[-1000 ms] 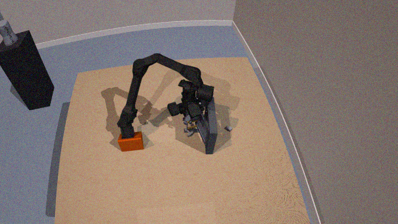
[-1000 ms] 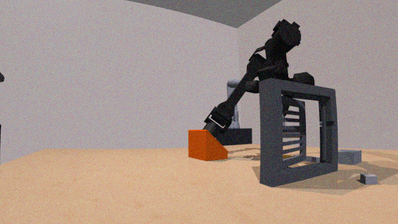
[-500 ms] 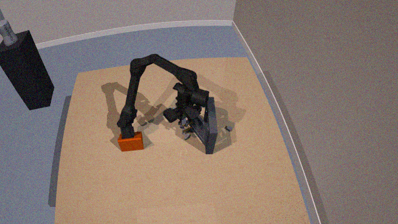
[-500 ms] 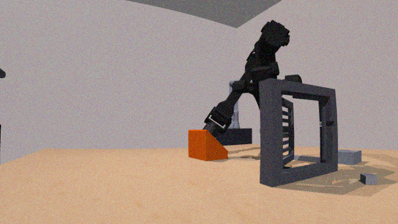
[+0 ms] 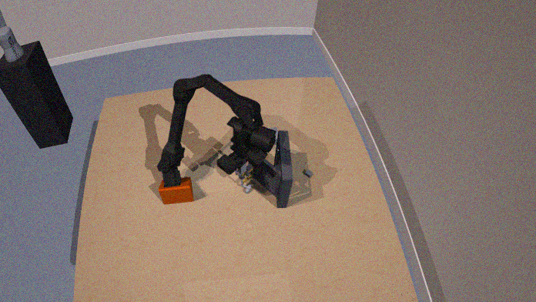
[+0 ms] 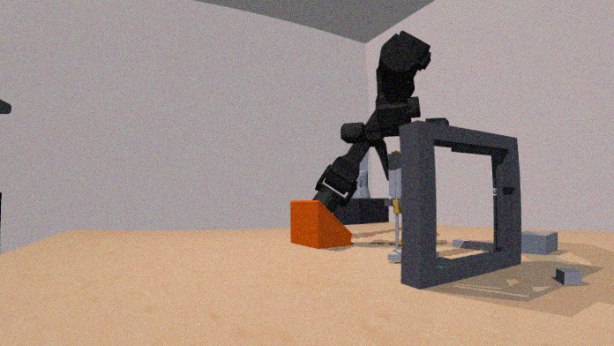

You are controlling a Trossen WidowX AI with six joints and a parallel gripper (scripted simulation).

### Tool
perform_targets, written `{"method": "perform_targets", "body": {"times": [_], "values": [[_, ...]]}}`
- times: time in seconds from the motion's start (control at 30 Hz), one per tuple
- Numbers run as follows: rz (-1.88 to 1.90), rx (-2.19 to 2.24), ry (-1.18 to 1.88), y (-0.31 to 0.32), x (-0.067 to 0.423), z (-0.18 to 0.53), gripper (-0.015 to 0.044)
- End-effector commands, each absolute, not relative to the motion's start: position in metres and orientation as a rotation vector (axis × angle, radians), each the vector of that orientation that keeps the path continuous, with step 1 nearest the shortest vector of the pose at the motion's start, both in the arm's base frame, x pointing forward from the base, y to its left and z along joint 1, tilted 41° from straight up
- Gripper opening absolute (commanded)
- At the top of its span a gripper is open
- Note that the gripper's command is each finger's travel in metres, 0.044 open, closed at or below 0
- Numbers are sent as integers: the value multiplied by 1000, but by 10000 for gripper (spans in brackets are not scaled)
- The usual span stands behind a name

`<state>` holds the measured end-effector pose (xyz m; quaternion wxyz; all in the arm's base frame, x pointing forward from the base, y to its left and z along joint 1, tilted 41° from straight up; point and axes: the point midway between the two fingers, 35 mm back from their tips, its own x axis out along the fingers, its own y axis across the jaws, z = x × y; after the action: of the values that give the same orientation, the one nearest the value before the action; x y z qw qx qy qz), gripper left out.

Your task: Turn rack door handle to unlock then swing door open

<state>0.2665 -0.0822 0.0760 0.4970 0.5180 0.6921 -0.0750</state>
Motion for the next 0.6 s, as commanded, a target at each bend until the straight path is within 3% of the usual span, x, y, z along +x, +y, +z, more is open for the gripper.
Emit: {"method": "perform_targets", "body": {"times": [0.0,0.57], "values": [[-101,1185,1657,-85,265,72,21],[107,990,1616,-109,246,52,21]]}}
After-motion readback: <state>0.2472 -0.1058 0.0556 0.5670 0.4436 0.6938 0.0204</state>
